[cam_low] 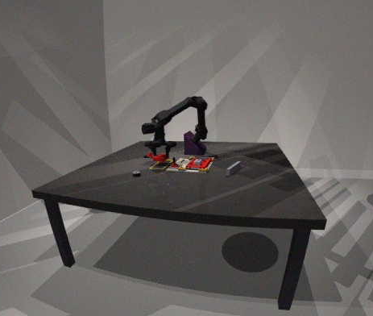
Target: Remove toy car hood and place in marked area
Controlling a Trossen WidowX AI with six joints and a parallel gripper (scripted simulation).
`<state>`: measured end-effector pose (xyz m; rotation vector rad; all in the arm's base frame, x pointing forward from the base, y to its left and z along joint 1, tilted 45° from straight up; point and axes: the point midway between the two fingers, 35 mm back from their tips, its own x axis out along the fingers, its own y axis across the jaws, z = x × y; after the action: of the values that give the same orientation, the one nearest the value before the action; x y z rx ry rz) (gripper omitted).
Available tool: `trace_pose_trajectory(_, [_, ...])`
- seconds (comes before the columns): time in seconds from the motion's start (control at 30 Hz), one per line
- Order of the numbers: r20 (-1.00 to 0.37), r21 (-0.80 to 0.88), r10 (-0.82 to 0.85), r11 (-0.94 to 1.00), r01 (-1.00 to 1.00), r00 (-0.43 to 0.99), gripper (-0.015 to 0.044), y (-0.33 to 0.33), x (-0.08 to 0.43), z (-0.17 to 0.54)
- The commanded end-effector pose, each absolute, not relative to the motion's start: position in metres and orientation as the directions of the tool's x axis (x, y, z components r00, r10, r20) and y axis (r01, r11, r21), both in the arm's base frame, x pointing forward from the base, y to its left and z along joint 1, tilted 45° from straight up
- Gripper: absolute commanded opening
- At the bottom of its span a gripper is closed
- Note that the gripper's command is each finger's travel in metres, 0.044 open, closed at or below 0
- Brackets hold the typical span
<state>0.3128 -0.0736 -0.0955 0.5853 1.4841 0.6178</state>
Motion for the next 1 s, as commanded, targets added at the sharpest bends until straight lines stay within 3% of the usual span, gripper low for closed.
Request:
trace_pose_trajectory(0.0, [-0.715, 0.699, 0.699, 0.715, -0.014, -0.008, 0.0, -0.0691, 0.3114, -0.0989])
trace_pose_trajectory(0.97, [-0.714, 0.7, 0.7, 0.714, -0.014, -0.008, 0.0, -0.0592, 0.3108, -0.1083])
